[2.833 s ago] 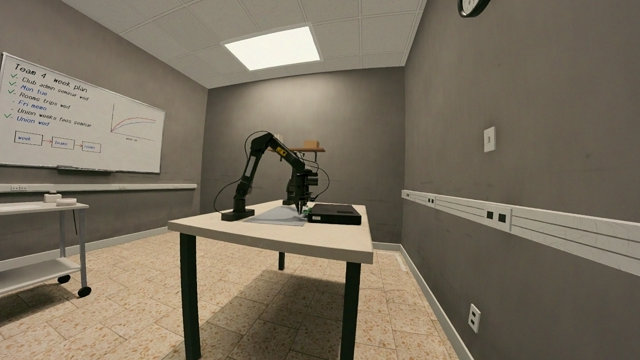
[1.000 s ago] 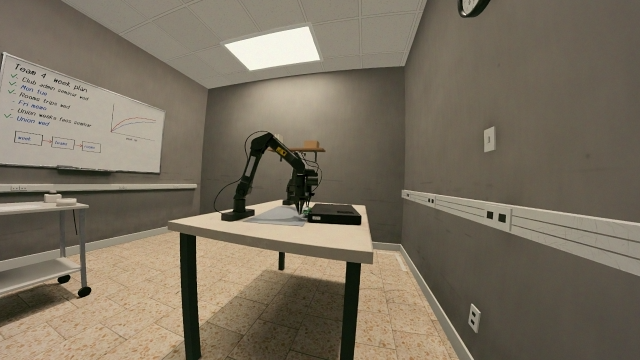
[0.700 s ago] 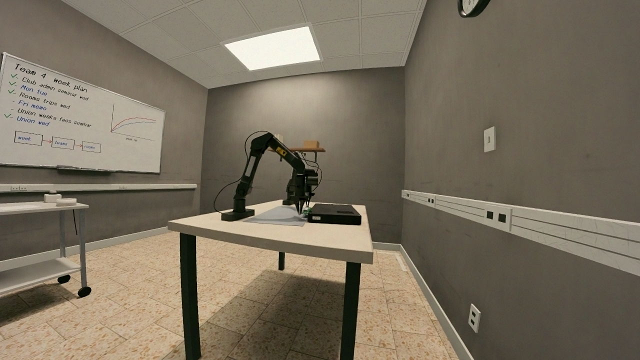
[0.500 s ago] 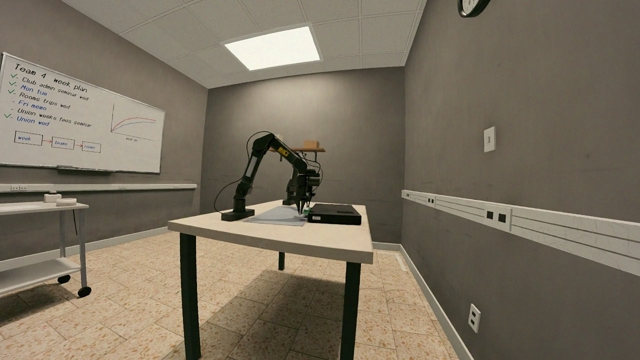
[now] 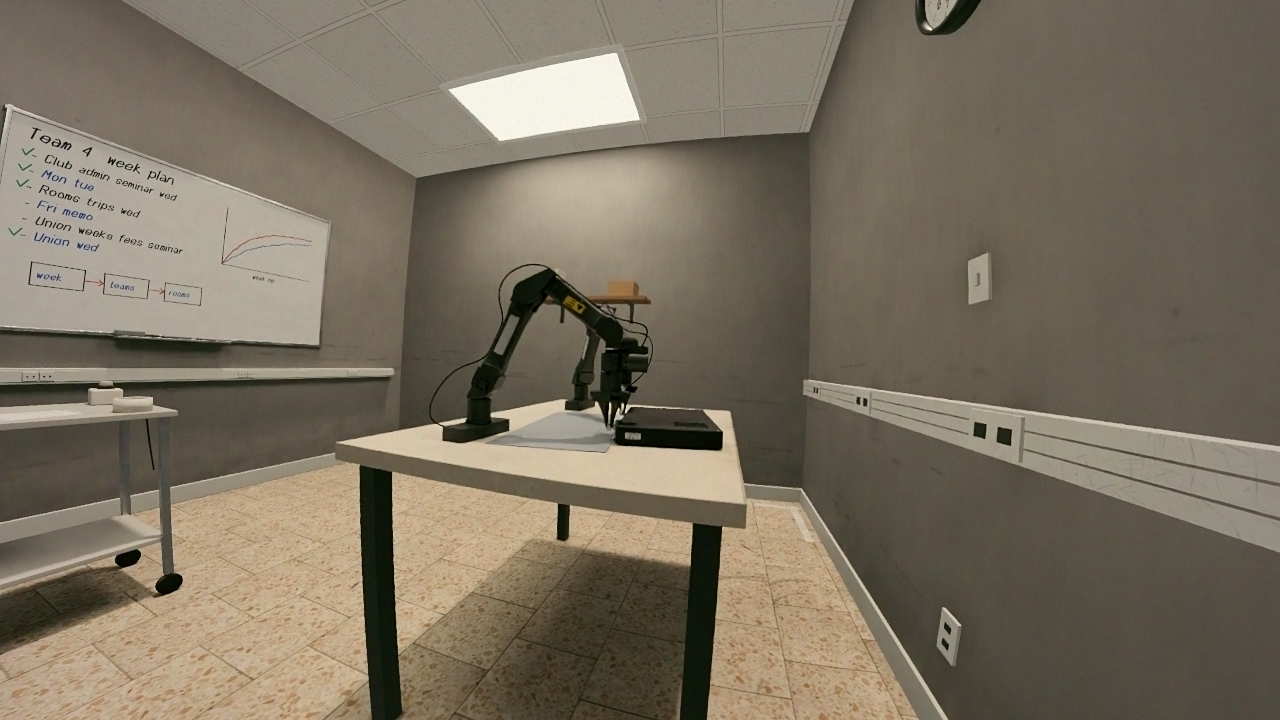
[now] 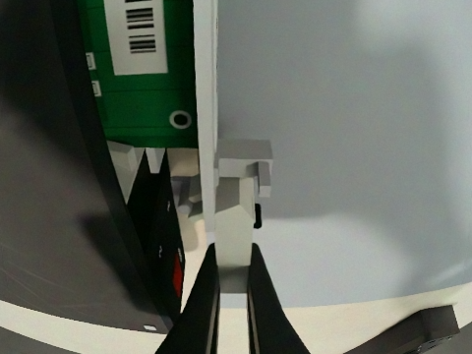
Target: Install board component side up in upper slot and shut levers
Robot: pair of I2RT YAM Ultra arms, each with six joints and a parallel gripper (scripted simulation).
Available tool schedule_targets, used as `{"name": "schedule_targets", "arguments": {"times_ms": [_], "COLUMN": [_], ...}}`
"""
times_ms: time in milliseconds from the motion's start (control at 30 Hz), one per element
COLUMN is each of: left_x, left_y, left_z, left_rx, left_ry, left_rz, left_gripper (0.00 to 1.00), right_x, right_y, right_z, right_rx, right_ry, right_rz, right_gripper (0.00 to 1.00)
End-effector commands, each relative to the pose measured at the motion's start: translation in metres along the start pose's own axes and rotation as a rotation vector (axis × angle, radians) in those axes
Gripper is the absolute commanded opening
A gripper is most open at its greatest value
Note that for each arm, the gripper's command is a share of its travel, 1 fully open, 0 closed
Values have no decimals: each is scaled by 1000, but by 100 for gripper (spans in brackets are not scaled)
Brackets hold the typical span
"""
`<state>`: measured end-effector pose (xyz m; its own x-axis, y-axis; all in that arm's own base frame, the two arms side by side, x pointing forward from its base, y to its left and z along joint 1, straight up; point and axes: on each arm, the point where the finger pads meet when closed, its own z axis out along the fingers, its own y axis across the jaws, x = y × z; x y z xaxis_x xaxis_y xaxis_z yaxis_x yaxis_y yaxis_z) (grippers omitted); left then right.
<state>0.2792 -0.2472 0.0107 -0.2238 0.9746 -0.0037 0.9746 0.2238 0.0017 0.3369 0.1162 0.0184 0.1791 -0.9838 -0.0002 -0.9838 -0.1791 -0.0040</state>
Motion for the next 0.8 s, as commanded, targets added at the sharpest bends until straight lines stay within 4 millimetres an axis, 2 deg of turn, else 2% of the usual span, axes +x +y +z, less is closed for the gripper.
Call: {"name": "schedule_targets", "arguments": {"times_ms": [0, 767], "left_x": [-3, -5], "left_y": [7, 5], "left_z": [-4, -4], "left_rx": [7, 5], "left_ry": [-4, -1], "left_rz": [-23, -75], "left_gripper": [3, 3], "right_x": [3, 3], "right_y": [-5, -1], "right_z": [-3, -4], "right_rx": [-10, -13], "right_ry": [-3, -1], "right_rz": [30, 88], "right_gripper": [3, 3]}}
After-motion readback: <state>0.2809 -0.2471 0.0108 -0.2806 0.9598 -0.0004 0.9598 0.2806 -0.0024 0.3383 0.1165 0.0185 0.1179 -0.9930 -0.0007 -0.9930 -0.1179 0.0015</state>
